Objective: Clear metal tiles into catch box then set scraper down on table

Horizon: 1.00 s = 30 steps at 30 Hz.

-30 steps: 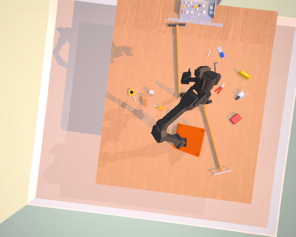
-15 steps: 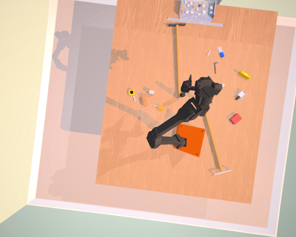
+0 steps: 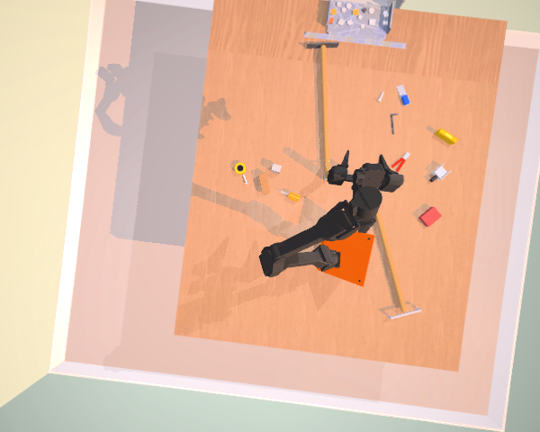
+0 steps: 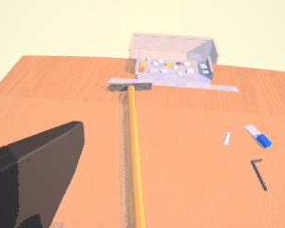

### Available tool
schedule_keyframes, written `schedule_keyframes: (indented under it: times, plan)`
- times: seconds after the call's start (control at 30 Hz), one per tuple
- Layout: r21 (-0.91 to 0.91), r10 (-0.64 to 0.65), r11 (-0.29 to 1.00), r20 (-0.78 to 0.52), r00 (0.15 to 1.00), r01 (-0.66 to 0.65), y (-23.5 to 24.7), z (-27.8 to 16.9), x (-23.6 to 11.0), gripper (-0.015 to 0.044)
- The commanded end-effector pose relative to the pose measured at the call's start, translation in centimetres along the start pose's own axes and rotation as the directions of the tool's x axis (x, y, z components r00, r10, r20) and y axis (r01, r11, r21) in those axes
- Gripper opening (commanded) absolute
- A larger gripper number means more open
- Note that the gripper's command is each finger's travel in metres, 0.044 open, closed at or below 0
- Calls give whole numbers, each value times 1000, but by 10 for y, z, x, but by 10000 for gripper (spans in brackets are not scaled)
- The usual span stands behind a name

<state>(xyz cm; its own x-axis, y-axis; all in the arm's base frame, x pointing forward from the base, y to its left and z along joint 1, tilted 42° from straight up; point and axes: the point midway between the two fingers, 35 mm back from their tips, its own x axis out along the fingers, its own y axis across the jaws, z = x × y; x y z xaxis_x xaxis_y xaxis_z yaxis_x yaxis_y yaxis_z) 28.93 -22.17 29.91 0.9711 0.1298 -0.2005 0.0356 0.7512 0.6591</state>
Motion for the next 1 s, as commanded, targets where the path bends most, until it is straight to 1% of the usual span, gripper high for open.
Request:
schedule_keyframes:
  times: [0.0, 0.63, 0.97]
  plan:
    - [13, -8, 1000, 29, 1000, 8, 0, -5, -12, 440]
    - [29, -57, 998, 171, 984, 53, 2, -26, -63, 440]
    - [29, -59, 998, 175, 983, 54, 1, -27, -64, 440]
